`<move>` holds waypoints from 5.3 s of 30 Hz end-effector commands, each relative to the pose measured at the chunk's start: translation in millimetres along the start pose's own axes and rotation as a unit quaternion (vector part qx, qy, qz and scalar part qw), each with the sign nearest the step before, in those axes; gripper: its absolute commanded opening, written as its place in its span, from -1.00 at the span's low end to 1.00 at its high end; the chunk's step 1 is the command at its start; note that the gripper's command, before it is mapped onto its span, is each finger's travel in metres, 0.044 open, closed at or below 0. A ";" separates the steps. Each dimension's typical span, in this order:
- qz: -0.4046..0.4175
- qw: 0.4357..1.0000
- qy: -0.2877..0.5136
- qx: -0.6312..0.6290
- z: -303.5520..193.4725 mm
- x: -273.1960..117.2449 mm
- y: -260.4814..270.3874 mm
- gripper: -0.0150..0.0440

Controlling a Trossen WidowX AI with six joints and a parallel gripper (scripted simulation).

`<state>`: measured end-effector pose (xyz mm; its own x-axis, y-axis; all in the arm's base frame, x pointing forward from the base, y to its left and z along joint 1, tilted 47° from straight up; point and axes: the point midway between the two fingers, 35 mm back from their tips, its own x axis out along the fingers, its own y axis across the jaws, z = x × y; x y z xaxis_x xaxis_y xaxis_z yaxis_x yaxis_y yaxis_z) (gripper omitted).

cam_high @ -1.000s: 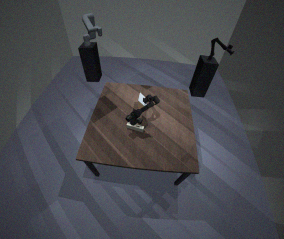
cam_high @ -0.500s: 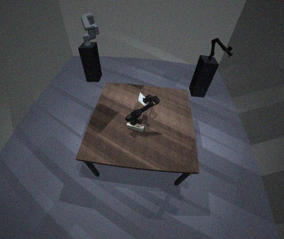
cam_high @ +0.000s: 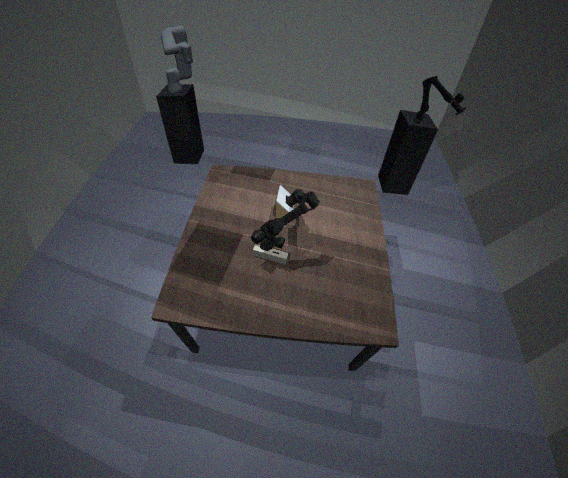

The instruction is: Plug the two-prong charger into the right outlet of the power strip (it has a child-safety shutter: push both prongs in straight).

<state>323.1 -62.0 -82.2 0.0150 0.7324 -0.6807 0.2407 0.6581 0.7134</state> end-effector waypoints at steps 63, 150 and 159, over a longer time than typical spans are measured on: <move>-0.003 1.000 -0.009 -0.007 14.9 -5.8 0.9 -0.49; -0.003 1.000 -0.001 -0.003 4.7 -0.2 0.2 1.00; -0.003 1.000 -0.003 -0.004 2.4 0.0 0.1 1.00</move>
<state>328.4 -64.0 -82.0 0.0209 0.7243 -0.6892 0.2325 0.6669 0.7079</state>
